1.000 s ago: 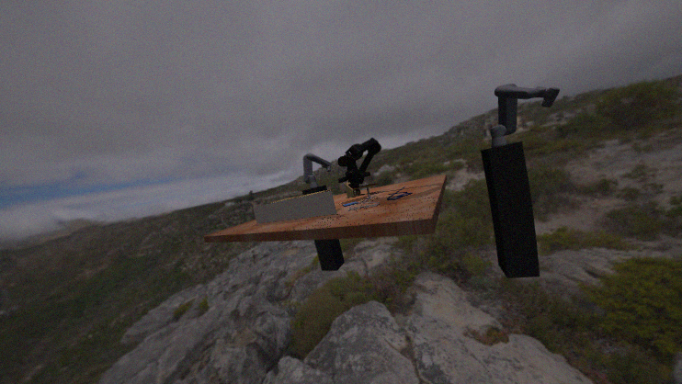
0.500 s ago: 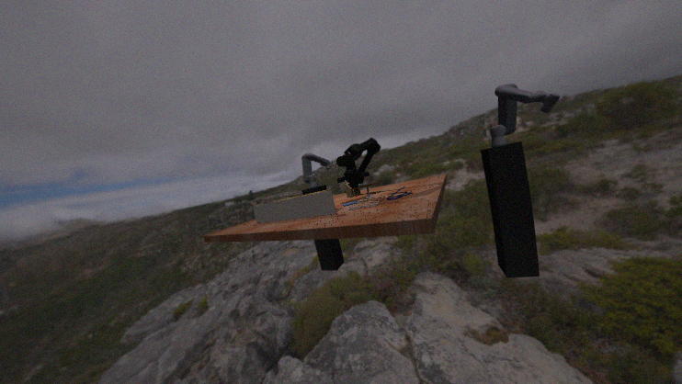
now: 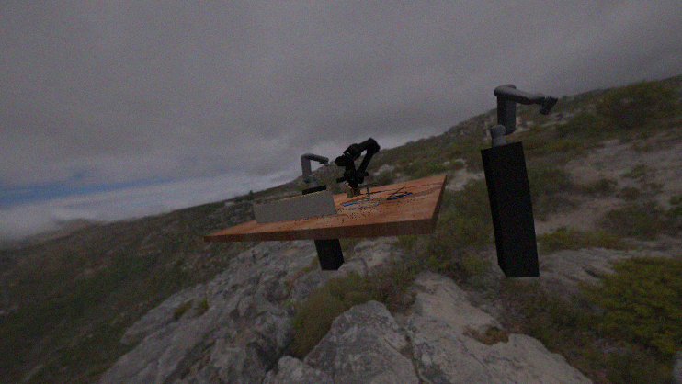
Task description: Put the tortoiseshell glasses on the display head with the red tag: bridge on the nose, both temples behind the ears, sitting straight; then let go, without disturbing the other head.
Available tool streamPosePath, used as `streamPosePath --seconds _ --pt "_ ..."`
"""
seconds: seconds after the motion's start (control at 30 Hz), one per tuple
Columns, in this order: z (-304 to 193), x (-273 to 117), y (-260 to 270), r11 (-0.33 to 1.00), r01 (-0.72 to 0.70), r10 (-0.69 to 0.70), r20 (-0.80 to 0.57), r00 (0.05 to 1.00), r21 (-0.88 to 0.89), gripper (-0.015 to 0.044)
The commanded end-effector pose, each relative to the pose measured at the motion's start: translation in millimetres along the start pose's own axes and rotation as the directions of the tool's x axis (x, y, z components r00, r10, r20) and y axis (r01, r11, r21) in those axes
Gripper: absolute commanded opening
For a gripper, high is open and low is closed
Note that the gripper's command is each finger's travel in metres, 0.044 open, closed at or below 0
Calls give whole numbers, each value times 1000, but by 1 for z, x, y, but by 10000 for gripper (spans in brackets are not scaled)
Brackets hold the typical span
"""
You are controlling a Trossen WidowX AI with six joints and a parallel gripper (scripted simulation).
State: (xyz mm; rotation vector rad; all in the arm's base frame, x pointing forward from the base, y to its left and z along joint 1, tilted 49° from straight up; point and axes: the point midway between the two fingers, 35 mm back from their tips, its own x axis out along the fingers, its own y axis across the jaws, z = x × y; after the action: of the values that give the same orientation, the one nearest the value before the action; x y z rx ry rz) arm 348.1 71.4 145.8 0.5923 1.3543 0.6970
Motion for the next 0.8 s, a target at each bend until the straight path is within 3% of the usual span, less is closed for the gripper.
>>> streamPosePath --seconds 0.0,0.77 --pt "4 -1 -2 1000 0 0 3 1000 0 0" --pt "11 -1 -4 1000 0 0 3 1000 0 0"
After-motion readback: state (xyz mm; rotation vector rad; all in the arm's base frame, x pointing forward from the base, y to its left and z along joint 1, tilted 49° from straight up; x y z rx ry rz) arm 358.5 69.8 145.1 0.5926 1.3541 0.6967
